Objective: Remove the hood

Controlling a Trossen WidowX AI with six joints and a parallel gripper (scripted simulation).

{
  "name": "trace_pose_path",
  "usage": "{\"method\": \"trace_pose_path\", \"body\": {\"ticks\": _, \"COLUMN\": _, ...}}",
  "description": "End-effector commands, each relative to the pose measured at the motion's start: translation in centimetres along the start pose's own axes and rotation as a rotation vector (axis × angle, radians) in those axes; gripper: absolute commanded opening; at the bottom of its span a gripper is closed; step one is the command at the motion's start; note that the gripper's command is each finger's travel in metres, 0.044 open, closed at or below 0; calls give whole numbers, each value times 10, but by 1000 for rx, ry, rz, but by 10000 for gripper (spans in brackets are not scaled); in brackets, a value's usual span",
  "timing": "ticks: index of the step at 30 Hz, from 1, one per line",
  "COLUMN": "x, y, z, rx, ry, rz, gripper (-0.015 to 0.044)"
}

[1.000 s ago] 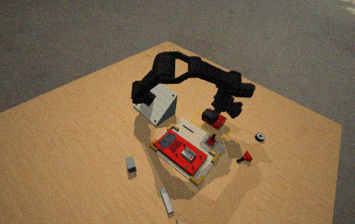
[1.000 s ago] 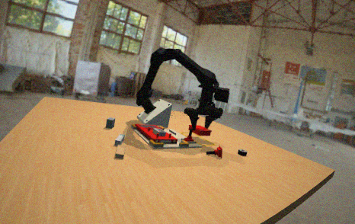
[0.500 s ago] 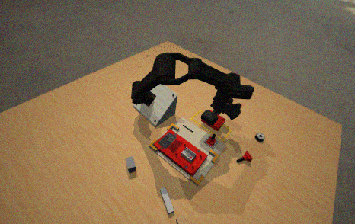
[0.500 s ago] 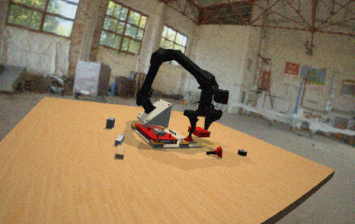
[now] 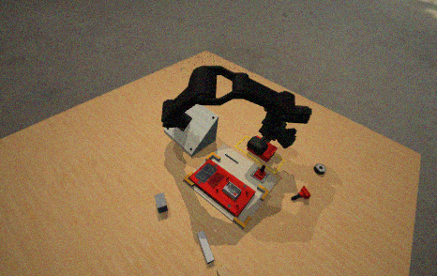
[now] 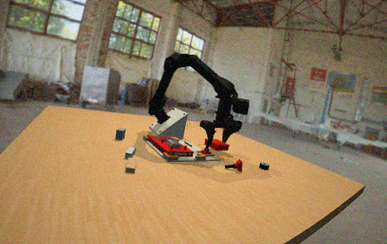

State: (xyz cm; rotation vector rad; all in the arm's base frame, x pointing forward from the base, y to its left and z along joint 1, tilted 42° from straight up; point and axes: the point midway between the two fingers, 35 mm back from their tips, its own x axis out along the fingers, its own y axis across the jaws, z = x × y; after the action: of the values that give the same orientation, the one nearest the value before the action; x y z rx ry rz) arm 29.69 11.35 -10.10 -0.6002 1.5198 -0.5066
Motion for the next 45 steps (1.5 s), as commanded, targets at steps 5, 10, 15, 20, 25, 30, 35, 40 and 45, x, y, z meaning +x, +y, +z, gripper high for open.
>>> {"method": "trace_pose_path", "body": {"ticks": 5, "x": 5, "y": -1, "z": 0, "rx": -8, "ry": -2, "rz": -6, "gripper": 0}}
{"method": "trace_pose_path", "body": {"ticks": 10, "x": 8, "y": -1, "z": 0, "rx": -8, "ry": -2, "rz": -7, "gripper": 0}}
{"method": "trace_pose_path", "body": {"ticks": 15, "x": 10, "y": -1, "z": 0, "rx": -8, "ry": -2, "rz": -7, "gripper": 0}}
{"method": "trace_pose_path", "body": {"ticks": 20, "x": 12, "y": -1, "z": 0, "rx": -8, "ry": -2, "rz": -7, "gripper": 0}}
{"method": "trace_pose_path", "body": {"ticks": 25, "x": 15, "y": -1, "z": 0, "rx": -8, "ry": -2, "rz": -7, "gripper": 0}}
{"method": "trace_pose_path", "body": {"ticks": 30, "x": 17, "y": -1, "z": -1, "rx": -8, "ry": -2, "rz": -7, "gripper": 0}}
{"method": "trace_pose_path", "body": {"ticks": 35, "x": 15, "y": 0, "z": 0, "rx": 0, "ry": 0, "rz": 0, "gripper": 79}}
{"method": "trace_pose_path", "body": {"ticks": 40, "x": 15, "y": 0, "z": 0, "rx": 0, "ry": 0, "rz": 0, "gripper": 210}}
{"method": "trace_pose_path", "body": {"ticks": 45, "x": 15, "y": 0, "z": 0, "rx": 0, "ry": 0, "rz": 0, "gripper": 341}}
